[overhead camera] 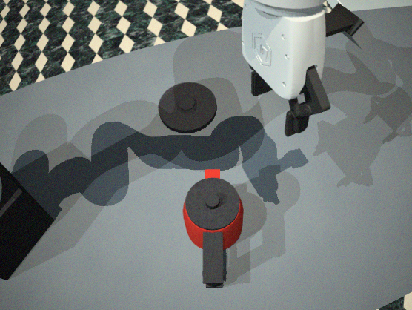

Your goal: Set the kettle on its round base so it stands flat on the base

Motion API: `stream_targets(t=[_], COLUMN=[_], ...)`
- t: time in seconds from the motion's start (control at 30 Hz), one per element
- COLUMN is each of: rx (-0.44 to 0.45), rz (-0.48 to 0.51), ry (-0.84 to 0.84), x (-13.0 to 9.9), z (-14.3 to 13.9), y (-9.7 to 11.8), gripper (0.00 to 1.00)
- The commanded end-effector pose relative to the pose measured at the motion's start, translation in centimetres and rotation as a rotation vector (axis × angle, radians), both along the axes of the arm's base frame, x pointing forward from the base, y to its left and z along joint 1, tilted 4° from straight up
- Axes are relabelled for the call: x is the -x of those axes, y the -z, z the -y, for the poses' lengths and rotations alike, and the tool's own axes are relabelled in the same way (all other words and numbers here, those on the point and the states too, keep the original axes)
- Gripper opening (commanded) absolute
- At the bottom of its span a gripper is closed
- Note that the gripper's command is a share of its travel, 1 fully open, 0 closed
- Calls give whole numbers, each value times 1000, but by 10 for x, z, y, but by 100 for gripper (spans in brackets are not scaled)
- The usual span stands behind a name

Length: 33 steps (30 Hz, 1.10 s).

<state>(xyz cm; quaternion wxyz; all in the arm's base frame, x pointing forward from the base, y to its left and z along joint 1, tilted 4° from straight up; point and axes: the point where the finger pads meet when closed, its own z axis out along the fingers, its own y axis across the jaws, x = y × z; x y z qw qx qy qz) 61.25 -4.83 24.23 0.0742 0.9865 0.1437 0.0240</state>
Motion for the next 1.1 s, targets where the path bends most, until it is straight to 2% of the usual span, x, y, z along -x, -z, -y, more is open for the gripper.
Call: stream_targets(t=[0.0, 0.43, 0.5, 1.0, 1.07], rx=[31, 175, 175, 364, 364], rz=[12, 35, 35, 32, 32], ry=[-61, -370, -370, -825, -825], x=[-4, -20, -20, -44, -44], z=[9, 48, 48, 85, 85], y=[0, 1, 1, 0, 0], gripper=[81, 81, 81, 81, 81])
